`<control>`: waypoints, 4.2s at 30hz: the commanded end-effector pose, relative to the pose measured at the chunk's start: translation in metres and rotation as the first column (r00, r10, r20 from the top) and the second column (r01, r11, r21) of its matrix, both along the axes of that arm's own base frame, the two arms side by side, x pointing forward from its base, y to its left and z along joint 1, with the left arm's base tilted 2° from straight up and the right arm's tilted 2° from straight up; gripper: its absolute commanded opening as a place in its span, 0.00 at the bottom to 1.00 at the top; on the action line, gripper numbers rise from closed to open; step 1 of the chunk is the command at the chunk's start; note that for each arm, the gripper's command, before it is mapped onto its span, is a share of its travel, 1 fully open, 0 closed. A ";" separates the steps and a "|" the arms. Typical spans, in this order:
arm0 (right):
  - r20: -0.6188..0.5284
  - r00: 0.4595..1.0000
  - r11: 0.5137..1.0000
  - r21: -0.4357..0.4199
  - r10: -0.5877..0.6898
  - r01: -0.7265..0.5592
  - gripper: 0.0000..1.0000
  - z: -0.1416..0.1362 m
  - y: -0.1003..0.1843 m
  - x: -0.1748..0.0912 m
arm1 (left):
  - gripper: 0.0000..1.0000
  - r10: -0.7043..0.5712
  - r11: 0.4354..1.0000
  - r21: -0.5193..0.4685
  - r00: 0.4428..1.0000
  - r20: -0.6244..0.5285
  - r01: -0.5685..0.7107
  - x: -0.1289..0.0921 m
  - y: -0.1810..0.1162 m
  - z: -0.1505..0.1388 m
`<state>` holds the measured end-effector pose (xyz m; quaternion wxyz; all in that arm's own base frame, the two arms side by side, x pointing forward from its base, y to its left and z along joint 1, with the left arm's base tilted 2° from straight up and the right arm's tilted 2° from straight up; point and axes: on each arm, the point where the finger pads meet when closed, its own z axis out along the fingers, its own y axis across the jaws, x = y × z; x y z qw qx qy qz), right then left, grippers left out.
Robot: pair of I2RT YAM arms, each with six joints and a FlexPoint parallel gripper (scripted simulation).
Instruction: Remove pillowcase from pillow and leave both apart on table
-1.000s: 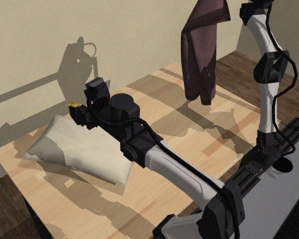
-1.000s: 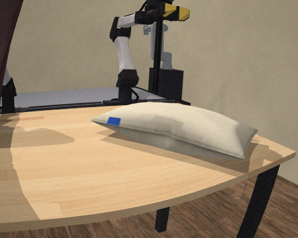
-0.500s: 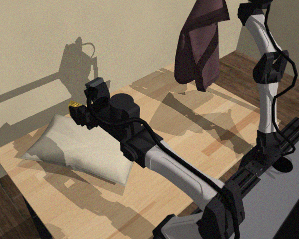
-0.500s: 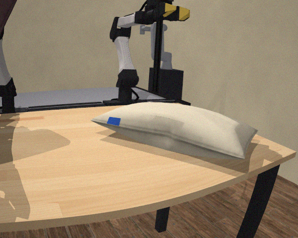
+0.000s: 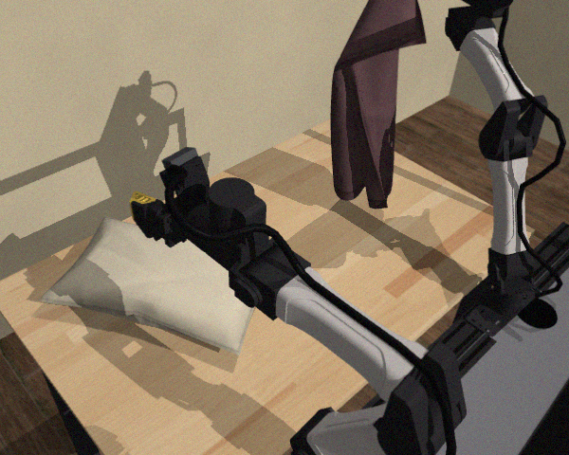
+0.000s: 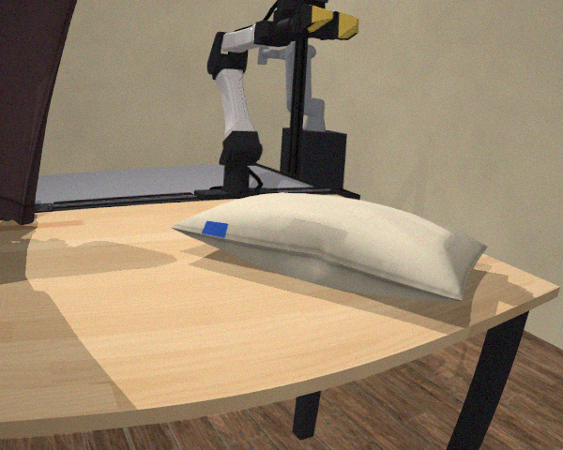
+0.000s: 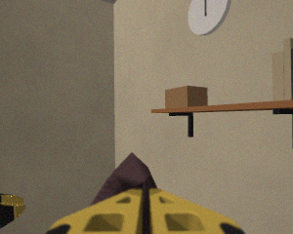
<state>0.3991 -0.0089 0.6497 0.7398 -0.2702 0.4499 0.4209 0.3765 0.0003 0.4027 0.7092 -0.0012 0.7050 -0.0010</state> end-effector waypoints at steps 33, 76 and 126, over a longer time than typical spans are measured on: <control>0.050 0.976 0.974 0.089 -0.214 0.209 0.00 0.014 0.001 -0.017 | 0.60 -0.031 0.999 0.013 0.995 0.091 0.030 0.000 -0.008 0.029; 0.051 0.867 0.868 0.027 -0.496 0.495 0.00 -0.055 0.003 -0.047 | 0.60 -0.031 0.999 0.013 0.995 0.091 0.030 0.000 -0.008 0.029; 0.066 0.868 0.870 0.027 -0.493 0.492 0.00 -0.169 0.004 -0.101 | 0.60 -0.031 0.999 0.013 0.995 0.091 0.030 0.000 -0.008 0.029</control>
